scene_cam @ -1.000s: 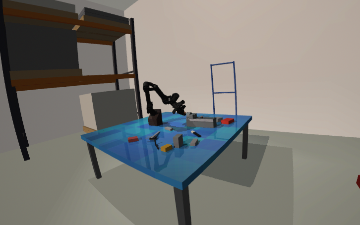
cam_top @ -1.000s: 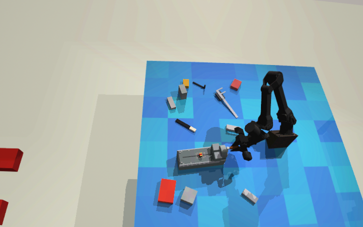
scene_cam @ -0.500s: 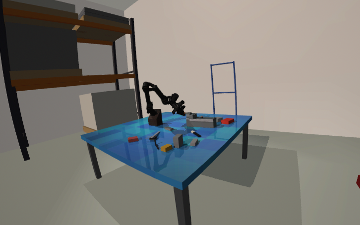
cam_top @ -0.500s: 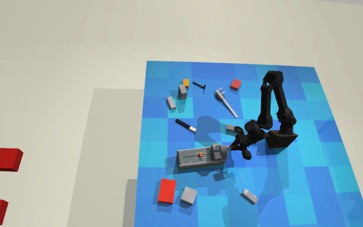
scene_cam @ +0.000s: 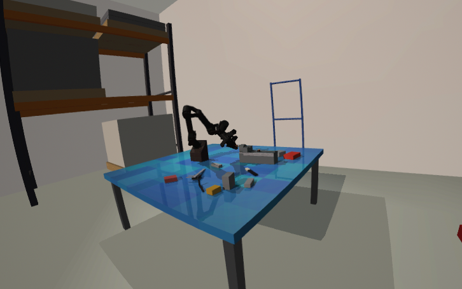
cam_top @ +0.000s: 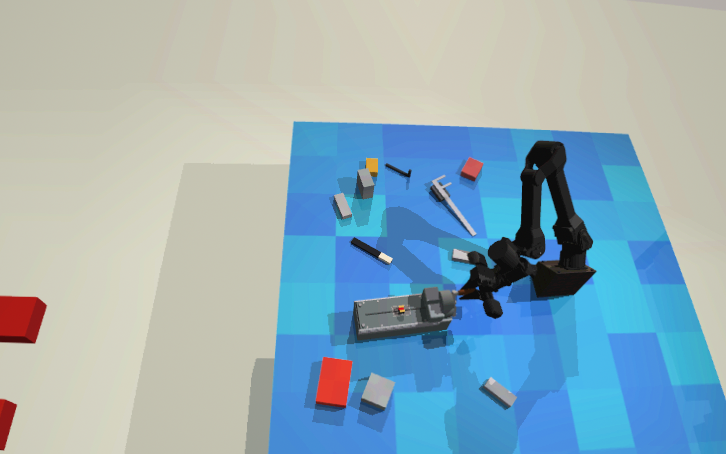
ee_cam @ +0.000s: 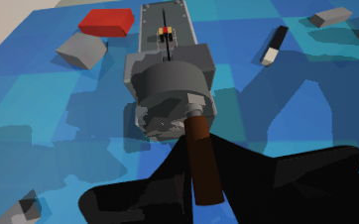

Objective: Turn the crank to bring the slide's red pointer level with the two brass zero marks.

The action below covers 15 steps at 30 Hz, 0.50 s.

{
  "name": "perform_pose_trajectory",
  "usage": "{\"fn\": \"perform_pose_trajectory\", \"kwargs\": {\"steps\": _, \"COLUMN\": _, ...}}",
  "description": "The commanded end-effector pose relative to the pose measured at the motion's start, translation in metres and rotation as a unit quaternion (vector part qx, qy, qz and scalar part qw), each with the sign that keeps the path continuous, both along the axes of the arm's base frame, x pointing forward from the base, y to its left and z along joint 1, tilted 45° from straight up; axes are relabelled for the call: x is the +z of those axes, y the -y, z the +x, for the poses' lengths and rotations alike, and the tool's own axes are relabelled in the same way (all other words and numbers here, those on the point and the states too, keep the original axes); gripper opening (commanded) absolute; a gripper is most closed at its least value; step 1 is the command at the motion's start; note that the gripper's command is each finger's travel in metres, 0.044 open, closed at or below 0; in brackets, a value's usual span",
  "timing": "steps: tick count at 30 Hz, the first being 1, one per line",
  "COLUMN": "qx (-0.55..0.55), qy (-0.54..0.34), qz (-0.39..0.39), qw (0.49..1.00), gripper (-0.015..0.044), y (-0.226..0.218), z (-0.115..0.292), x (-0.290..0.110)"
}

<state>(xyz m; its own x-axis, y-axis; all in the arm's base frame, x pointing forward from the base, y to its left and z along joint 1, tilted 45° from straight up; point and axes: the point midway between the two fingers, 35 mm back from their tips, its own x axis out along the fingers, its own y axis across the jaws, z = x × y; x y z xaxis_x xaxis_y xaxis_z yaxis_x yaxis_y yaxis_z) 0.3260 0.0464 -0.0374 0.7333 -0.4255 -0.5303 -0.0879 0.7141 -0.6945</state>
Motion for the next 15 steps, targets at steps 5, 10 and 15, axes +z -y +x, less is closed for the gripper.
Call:
{"fn": "perform_pose_trajectory", "kwargs": {"steps": 5, "qx": -0.012, "qy": 0.004, "qz": -0.005, "qw": 1.0, "gripper": 0.0, "y": 0.0105, "z": 0.0011, "x": 0.0021}}
{"fn": "perform_pose_trajectory", "kwargs": {"steps": 10, "qx": -0.012, "qy": 0.004, "qz": -0.005, "qw": 1.0, "gripper": 0.0, "y": 0.0126, "z": 0.0013, "x": 0.0017}}
{"fn": "perform_pose_trajectory", "kwargs": {"steps": 15, "qx": -0.012, "qy": 0.004, "qz": -0.005, "qw": 1.0, "gripper": 0.0, "y": 0.0148, "z": 0.0015, "x": 0.0013}}
